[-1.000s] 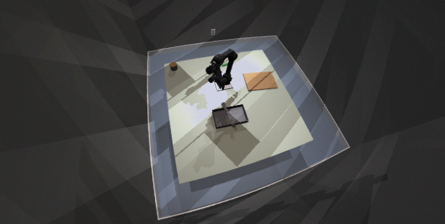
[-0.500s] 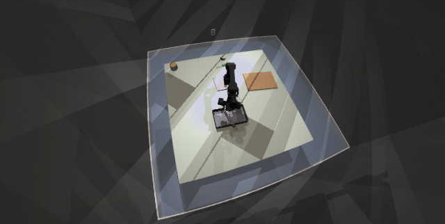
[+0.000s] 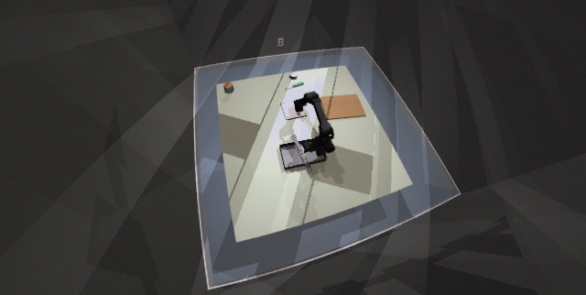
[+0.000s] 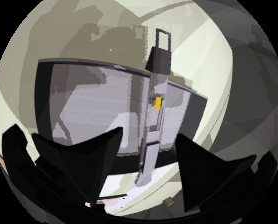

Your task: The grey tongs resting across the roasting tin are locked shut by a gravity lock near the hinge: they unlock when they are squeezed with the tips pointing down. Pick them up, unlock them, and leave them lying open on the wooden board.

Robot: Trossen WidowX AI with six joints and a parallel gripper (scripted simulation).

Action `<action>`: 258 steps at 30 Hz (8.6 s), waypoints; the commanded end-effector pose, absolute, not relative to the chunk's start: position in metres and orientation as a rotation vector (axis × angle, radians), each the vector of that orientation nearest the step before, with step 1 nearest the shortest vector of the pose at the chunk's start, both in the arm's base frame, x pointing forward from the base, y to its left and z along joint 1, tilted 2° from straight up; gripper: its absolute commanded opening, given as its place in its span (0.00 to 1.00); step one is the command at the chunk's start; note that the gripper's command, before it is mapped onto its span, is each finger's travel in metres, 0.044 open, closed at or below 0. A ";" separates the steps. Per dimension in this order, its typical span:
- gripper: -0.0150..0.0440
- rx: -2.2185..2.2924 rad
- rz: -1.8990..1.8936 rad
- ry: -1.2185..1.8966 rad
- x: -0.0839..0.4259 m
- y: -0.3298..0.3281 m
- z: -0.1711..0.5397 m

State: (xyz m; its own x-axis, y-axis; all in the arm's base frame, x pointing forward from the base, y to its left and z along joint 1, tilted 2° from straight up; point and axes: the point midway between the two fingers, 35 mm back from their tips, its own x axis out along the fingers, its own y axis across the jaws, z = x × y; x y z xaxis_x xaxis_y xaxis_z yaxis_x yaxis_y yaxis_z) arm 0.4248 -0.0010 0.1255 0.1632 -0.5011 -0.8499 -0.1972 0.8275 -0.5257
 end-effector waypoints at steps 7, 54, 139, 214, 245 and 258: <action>0.69 -0.621 -0.240 1.409 0.424 -0.009 0.126; 0.69 -0.623 -0.242 1.409 0.437 -0.047 0.064; 0.00 -0.261 0.177 1.526 0.435 -0.029 0.134; 0.00 -1.177 1.142 1.219 0.201 0.374 0.147; 0.00 -1.590 1.565 0.916 -0.016 0.418 0.141; 0.00 -1.554 1.608 0.888 -0.026 0.421 0.142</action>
